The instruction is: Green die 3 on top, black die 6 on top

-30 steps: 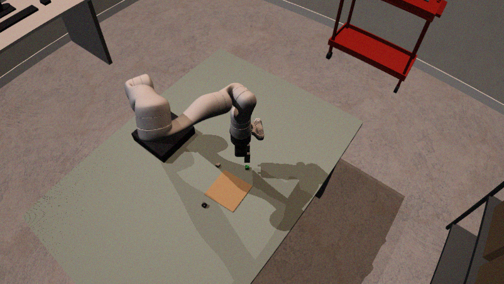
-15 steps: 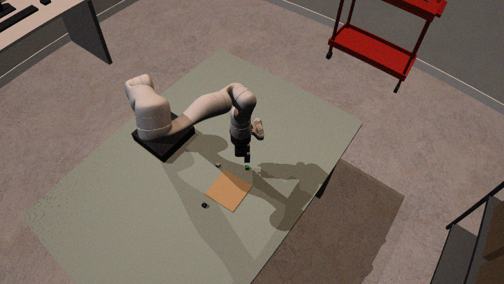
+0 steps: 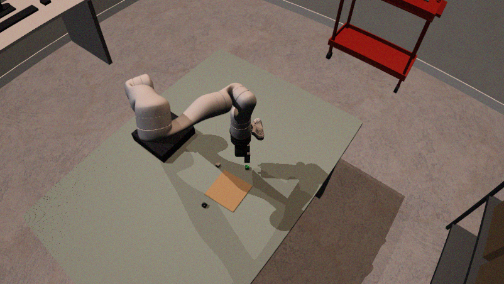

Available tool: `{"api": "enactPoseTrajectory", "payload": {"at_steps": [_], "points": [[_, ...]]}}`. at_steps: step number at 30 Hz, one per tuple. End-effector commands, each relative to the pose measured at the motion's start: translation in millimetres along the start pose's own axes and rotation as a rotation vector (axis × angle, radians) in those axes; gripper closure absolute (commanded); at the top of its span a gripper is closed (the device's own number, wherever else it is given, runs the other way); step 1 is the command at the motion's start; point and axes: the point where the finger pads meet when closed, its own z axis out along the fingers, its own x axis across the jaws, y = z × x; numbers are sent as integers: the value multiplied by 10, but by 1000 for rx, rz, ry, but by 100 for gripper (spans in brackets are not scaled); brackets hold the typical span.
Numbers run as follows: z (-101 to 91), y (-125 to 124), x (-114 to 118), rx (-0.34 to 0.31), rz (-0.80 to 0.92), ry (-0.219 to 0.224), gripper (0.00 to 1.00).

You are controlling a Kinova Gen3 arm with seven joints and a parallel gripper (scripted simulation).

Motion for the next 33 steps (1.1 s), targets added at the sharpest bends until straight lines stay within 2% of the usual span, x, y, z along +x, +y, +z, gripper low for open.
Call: {"api": "enactPoseTrajectory", "payload": {"at_steps": [1, 19, 33], "points": [[-4, -4, 1, 1, -1, 1, 36], [112, -7, 6, 1, -17, 1, 36], [339, -12, 15, 1, -17, 1, 36]]}}
